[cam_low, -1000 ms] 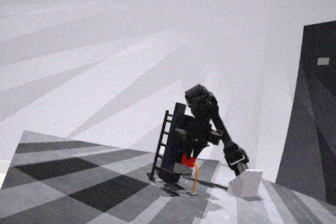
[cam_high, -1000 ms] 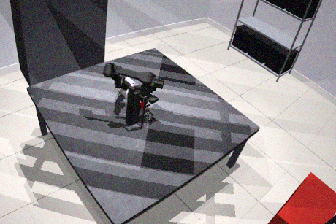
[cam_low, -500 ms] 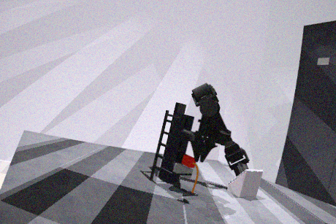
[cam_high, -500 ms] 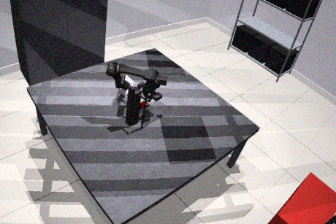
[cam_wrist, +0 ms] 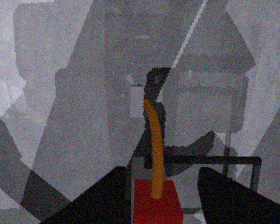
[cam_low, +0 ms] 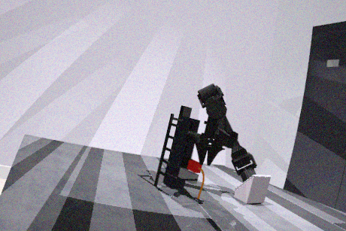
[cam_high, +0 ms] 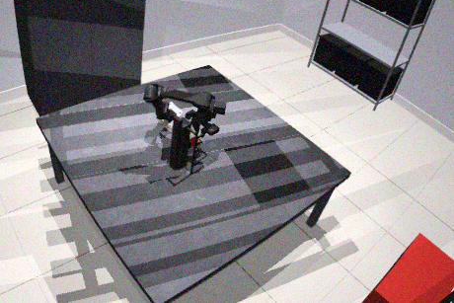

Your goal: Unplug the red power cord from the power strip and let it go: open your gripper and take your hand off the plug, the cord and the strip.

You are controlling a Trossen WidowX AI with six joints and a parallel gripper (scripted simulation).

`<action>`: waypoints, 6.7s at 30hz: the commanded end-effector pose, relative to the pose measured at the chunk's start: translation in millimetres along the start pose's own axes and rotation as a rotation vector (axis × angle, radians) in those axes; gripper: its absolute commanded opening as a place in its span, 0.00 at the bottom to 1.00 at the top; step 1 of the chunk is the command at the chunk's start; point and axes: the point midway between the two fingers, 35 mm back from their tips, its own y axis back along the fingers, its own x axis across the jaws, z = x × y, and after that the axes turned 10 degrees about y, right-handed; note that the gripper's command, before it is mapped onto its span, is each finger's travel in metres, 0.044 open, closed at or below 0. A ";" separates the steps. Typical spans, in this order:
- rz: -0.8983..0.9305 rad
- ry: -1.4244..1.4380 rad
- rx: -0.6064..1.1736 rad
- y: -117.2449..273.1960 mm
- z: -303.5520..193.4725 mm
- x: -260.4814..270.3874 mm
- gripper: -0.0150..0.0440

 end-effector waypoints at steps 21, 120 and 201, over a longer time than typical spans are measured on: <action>0.011 0.001 0.002 -0.1 -32.4 7.2 0.53; 0.011 0.000 0.001 -0.1 -6.4 1.0 0.53; 0.011 0.000 0.002 -8.6 -6.6 0.6 0.70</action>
